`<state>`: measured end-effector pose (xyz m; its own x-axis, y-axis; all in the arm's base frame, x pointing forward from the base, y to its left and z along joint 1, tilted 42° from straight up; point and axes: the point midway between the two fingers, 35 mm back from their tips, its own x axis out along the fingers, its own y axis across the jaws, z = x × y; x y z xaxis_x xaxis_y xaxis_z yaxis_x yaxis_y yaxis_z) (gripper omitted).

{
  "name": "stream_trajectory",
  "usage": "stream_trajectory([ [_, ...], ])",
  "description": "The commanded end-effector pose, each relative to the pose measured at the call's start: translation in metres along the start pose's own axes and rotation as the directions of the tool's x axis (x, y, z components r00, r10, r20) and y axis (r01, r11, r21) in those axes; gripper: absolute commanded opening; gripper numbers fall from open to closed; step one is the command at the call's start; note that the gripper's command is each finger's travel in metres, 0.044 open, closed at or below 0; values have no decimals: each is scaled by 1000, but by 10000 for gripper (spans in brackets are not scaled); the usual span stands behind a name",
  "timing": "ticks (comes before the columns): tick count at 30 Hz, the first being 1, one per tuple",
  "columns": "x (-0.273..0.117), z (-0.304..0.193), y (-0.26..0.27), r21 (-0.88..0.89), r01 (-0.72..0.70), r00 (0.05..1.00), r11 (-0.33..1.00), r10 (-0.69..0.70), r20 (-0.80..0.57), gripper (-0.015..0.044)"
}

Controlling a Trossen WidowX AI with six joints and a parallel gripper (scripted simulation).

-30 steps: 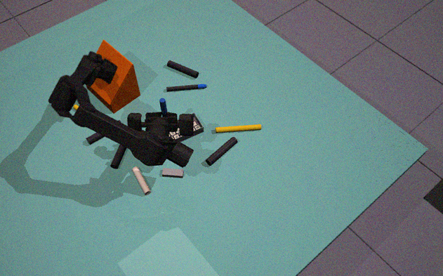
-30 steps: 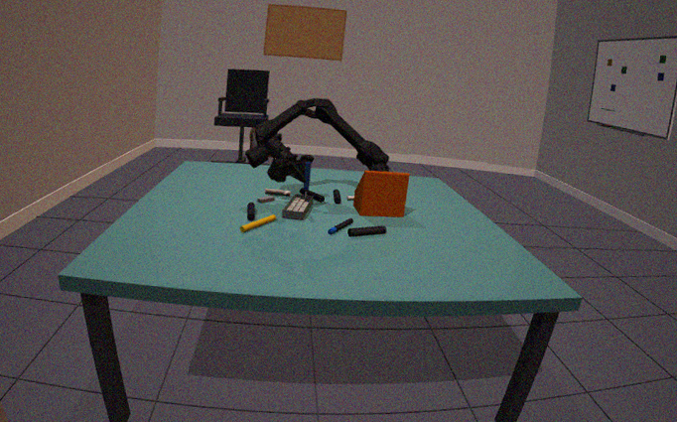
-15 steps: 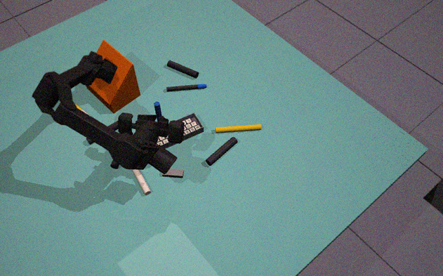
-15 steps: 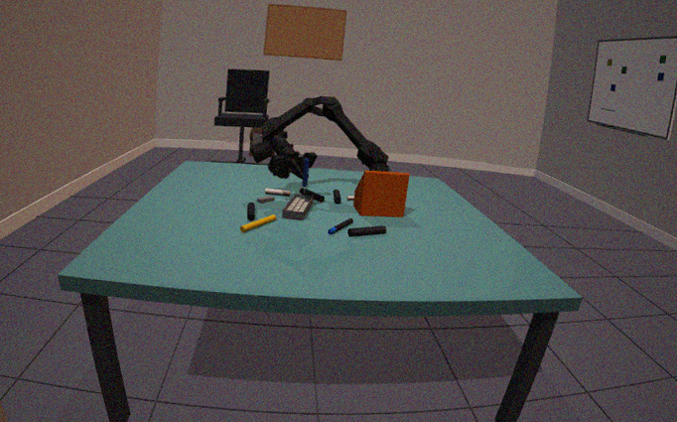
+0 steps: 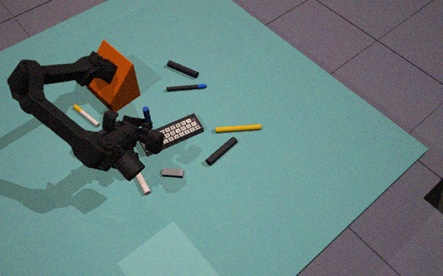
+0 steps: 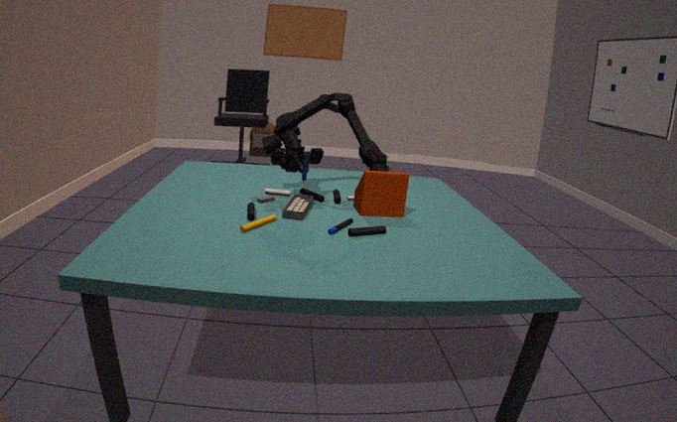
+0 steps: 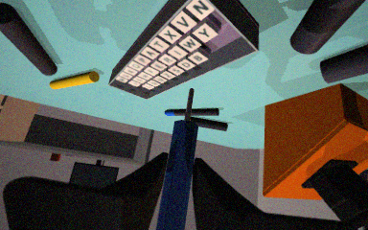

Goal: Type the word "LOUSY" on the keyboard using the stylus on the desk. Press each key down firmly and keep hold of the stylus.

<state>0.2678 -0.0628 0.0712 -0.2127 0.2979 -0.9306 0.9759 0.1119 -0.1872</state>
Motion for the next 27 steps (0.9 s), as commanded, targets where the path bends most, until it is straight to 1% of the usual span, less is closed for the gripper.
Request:
stream_trajectory([
  [1, -8, 0, -5, 33, -58, 998, 998, 58, -1, 0],
  [9, -7, 1, -5, 33, -58, 998, 998, 58, -1, 0],
  [21, 10, 29, -5, 33, -57, 998, 998, 57, 1, 0],
  [27, 10, 30, -5, 33, -57, 998, 998, 57, 1, 0],
])
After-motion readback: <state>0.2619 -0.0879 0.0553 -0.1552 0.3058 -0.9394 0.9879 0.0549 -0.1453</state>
